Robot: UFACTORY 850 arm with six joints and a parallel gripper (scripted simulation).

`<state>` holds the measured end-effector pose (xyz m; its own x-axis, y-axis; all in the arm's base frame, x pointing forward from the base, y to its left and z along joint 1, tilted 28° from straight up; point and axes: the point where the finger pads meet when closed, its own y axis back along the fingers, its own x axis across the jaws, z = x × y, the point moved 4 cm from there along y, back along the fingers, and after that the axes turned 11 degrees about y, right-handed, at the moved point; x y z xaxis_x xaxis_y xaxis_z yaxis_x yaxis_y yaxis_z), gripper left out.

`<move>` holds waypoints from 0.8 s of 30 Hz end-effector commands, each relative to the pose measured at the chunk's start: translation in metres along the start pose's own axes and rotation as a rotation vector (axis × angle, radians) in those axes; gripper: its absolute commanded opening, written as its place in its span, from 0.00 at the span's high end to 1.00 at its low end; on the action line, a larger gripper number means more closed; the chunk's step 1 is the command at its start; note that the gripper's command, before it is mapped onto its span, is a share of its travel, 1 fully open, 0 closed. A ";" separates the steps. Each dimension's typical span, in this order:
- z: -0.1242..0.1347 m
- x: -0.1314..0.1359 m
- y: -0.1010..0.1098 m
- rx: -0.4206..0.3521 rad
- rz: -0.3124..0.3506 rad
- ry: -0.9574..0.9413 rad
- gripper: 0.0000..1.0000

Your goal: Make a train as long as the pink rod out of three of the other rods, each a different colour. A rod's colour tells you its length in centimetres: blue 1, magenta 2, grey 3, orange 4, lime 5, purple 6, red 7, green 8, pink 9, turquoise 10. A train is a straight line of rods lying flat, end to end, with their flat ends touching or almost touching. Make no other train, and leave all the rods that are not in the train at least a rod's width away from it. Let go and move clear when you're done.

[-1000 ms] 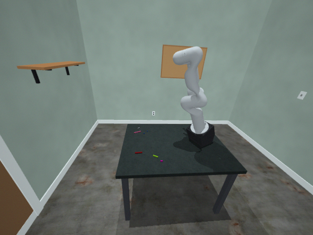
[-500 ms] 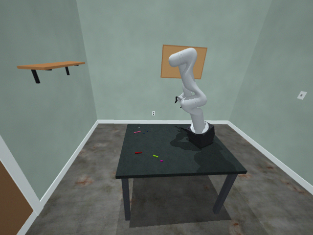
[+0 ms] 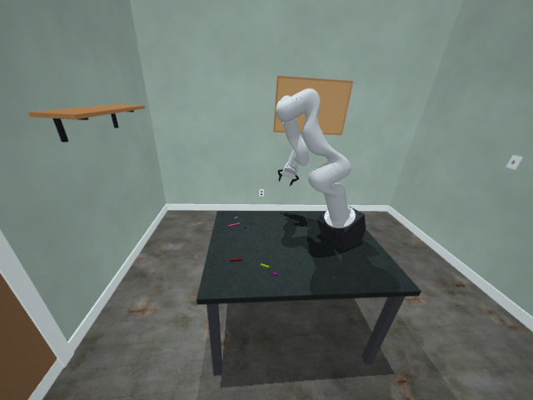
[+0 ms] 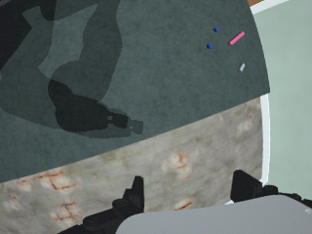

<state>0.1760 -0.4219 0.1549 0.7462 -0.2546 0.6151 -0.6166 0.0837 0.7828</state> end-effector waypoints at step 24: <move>-0.076 0.201 -0.151 0.224 -0.129 0.610 0.00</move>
<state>0.4073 -0.4181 0.1655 0.7989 0.2877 0.5282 -0.5182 -0.1168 0.8473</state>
